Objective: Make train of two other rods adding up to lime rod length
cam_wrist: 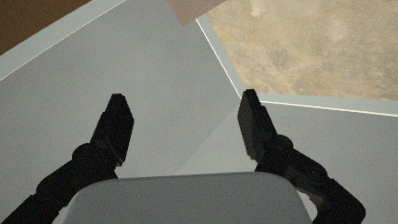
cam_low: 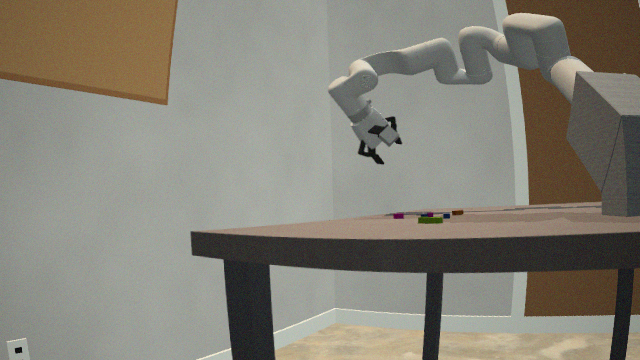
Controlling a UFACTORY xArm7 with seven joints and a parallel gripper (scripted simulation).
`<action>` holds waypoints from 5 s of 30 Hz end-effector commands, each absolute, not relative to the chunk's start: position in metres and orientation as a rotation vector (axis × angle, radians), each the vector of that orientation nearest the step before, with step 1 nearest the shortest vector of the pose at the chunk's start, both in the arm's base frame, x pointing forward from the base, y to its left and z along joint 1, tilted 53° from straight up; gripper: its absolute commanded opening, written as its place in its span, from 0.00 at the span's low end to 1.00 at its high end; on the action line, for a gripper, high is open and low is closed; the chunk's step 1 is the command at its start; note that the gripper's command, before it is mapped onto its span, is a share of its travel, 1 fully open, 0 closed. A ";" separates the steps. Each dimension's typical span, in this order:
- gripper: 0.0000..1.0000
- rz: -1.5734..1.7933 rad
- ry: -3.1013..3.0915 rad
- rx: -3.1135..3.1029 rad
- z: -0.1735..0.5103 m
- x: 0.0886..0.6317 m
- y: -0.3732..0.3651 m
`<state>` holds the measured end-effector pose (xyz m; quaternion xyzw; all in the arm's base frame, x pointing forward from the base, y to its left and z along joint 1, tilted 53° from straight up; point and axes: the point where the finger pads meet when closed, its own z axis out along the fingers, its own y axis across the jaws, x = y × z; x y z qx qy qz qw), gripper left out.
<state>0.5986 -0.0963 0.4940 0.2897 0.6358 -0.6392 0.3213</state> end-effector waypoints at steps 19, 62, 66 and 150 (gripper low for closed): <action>1.00 -1.214 1.823 0.525 0.272 0.600 -0.020; 1.00 -0.742 2.226 0.707 0.014 0.364 0.024; 1.00 -0.742 2.226 0.707 0.014 0.364 0.024; 1.00 -0.841 2.321 0.482 0.006 0.364 0.031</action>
